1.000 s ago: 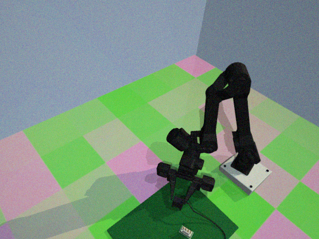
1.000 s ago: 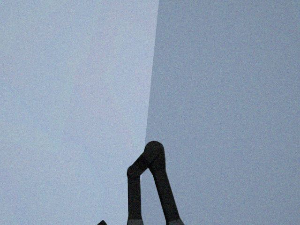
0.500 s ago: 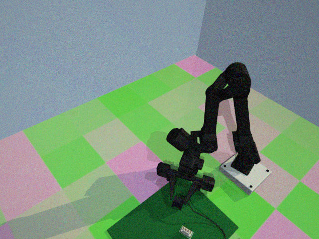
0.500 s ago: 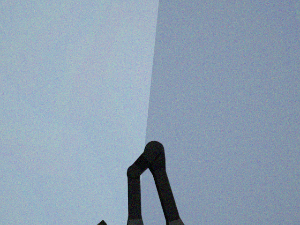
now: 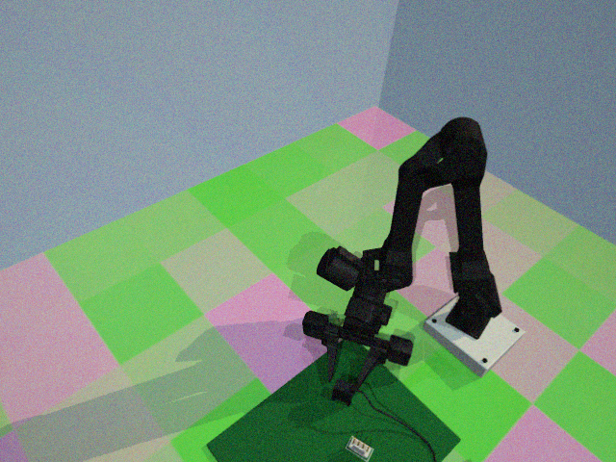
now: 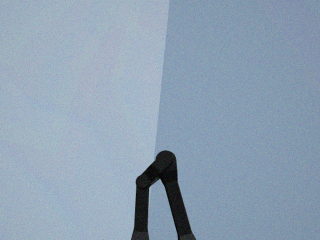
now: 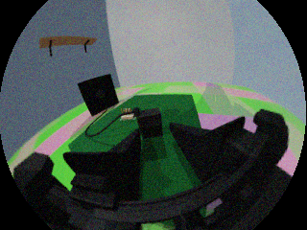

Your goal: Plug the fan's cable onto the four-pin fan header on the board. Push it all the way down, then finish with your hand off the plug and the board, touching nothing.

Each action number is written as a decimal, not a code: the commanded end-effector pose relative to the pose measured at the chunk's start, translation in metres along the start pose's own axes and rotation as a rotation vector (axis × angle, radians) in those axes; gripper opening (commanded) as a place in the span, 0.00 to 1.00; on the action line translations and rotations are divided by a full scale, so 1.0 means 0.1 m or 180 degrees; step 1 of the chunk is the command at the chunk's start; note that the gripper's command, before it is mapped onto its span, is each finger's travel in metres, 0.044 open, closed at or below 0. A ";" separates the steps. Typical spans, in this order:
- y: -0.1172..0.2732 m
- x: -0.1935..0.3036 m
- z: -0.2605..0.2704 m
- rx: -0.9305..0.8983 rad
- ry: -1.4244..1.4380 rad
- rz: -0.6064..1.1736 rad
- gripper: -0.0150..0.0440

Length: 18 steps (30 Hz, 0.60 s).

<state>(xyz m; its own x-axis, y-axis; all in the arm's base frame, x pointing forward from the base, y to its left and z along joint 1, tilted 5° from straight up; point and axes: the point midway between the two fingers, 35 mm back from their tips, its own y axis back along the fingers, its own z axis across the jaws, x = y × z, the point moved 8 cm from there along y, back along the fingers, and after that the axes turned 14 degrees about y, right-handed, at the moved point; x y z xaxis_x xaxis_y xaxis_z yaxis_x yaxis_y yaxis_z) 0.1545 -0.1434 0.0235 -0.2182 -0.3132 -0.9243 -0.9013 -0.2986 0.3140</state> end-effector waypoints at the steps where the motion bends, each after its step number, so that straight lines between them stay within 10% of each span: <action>1: 0.06 0.02 -0.04 0.0002 0.0049 0.0035 0.60; 18: 0.31 0.02 -0.06 -0.0042 0.0046 0.0123 0.60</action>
<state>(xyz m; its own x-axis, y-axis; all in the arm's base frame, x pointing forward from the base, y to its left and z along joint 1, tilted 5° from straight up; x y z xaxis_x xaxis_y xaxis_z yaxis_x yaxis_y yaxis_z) 0.1324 -0.1551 0.0277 -0.2554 -0.3258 -0.9103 -0.8858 -0.2984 0.3553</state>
